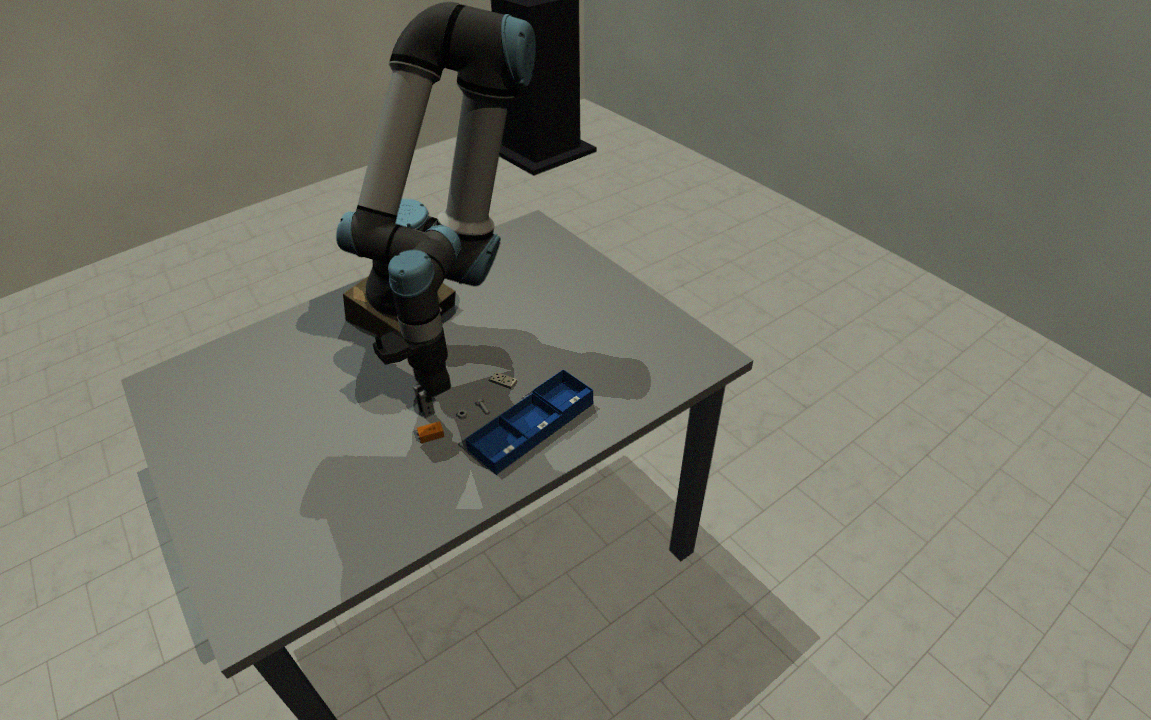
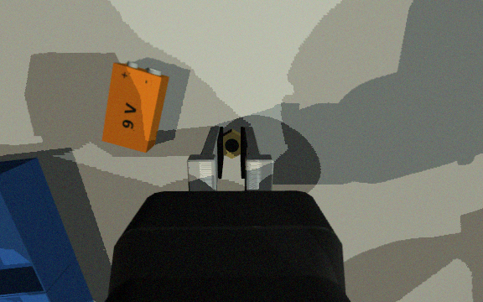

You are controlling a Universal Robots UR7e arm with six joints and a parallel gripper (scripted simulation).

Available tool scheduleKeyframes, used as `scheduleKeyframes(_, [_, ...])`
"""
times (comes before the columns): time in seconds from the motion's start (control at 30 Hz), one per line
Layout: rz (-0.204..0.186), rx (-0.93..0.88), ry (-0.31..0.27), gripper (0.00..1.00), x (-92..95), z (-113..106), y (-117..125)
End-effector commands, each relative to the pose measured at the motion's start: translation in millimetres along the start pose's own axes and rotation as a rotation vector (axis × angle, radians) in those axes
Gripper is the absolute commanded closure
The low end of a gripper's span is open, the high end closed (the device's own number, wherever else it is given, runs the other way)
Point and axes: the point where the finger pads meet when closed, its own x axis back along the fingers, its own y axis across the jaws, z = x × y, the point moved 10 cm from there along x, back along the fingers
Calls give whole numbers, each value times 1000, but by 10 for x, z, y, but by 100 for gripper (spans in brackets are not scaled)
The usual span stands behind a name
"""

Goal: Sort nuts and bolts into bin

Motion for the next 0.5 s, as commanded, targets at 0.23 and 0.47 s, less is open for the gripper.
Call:
scheduleKeyframes(0.23, [1,0,1,66,102,1,-2])
scheduleKeyframes(0.47, [1,0,1,66,269,1,-2])
